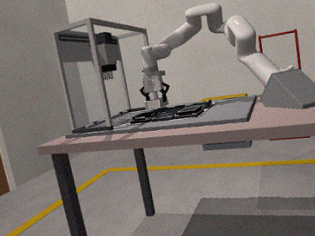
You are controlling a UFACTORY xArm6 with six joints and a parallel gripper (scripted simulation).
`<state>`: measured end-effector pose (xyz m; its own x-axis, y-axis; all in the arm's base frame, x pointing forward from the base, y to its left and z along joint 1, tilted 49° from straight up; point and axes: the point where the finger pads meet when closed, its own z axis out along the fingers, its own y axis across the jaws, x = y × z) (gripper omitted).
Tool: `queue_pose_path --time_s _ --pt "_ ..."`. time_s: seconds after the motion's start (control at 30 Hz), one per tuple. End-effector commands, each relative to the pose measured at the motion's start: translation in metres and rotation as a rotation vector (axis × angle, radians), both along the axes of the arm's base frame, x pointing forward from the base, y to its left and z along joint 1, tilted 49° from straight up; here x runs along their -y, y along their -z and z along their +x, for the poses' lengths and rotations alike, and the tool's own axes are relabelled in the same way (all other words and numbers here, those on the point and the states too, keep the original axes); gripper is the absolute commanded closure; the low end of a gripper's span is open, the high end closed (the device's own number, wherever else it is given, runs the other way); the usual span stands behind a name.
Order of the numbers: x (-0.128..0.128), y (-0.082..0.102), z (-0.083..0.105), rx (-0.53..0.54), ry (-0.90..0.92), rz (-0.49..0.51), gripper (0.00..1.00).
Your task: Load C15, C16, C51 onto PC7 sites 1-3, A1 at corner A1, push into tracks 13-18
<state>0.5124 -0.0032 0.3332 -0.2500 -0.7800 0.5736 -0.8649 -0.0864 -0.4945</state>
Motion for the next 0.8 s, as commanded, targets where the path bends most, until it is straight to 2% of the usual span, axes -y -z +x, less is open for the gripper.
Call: queue_pose_path --time_s 0.0,0.77 --pt "0.0031 0.0028 0.0031 0.003 -0.001 0.001 1.00" --pt "0.0047 0.0045 0.0042 0.003 -0.001 0.001 1.00"
